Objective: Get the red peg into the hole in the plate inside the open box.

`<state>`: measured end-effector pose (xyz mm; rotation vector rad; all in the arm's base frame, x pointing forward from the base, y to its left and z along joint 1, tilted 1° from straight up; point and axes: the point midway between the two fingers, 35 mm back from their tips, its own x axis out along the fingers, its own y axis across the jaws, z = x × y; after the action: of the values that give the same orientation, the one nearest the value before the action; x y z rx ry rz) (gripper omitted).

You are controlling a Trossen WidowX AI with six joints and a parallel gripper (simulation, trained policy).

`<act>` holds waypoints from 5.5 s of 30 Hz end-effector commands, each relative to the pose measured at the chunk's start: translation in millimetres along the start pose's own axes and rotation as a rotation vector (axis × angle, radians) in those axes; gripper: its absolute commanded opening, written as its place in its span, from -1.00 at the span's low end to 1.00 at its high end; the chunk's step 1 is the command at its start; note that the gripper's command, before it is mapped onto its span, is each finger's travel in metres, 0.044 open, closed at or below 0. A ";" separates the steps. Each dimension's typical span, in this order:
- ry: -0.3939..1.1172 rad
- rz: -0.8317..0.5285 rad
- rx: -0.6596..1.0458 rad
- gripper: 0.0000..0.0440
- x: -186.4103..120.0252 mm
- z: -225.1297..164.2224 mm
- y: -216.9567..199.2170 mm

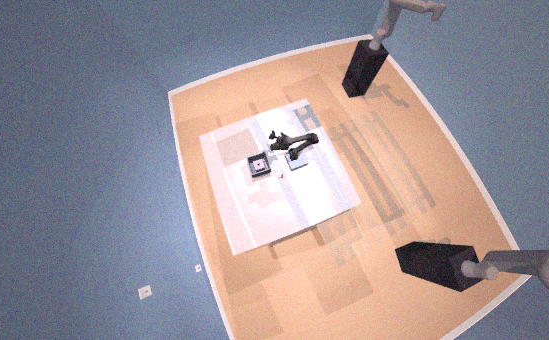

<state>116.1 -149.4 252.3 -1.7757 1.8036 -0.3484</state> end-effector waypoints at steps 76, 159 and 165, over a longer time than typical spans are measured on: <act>-0.169 1.200 1.385 1.00 -216.7 256.6 115.1; -0.054 1.235 1.837 -1.00 -139.1 272.9 -52.5; -0.051 1.244 1.838 -1.00 -113.3 283.2 -65.2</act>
<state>317.6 22.1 89.3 0.5647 1.1822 -0.8957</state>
